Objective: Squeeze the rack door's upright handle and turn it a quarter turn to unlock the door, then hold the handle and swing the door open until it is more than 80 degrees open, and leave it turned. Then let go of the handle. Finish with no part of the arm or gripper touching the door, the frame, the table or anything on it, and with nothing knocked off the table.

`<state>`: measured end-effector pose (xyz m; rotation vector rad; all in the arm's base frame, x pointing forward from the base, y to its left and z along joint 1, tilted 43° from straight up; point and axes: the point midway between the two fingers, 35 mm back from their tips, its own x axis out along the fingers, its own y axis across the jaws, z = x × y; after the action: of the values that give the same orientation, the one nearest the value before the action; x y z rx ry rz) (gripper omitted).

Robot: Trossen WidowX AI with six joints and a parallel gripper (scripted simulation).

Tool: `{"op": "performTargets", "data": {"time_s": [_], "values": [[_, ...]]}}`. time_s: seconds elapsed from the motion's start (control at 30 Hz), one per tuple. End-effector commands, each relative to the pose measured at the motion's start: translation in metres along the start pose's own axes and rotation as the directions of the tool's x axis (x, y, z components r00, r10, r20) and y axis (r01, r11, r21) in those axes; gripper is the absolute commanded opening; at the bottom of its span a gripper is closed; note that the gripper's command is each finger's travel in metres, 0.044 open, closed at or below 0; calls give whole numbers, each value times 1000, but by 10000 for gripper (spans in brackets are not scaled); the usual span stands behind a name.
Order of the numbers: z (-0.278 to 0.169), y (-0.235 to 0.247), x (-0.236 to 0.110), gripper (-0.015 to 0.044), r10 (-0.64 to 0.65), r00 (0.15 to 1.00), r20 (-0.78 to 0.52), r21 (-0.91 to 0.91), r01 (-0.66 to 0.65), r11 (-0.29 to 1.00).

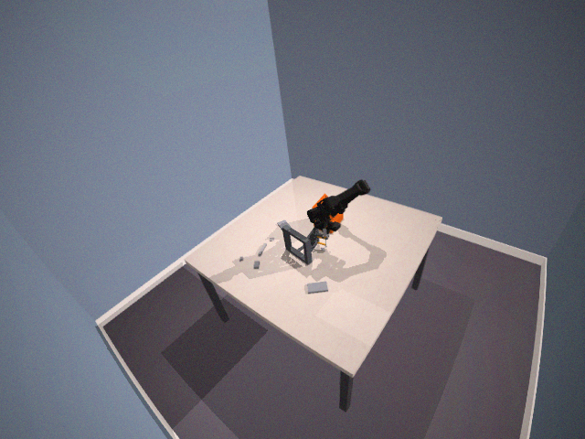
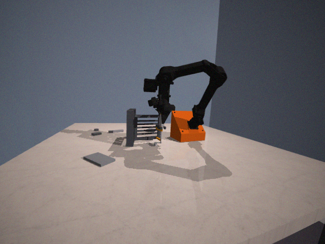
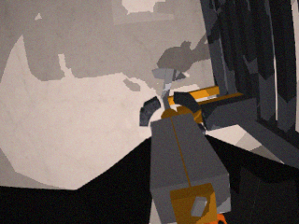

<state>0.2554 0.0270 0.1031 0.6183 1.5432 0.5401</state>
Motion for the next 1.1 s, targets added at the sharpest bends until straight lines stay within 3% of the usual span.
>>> {"op": "performTargets", "data": {"time_s": [0.0, 0.63, 1.07], "values": [[3, 9, 0, 23, 5, 1000, 2, 71, -5, 997], [17, 43, -1, 23, 7, 1000, 3, 324, -8, 946], [18, 44, -1, 23, 7, 1000, 3, 333, -8, 943]]}}
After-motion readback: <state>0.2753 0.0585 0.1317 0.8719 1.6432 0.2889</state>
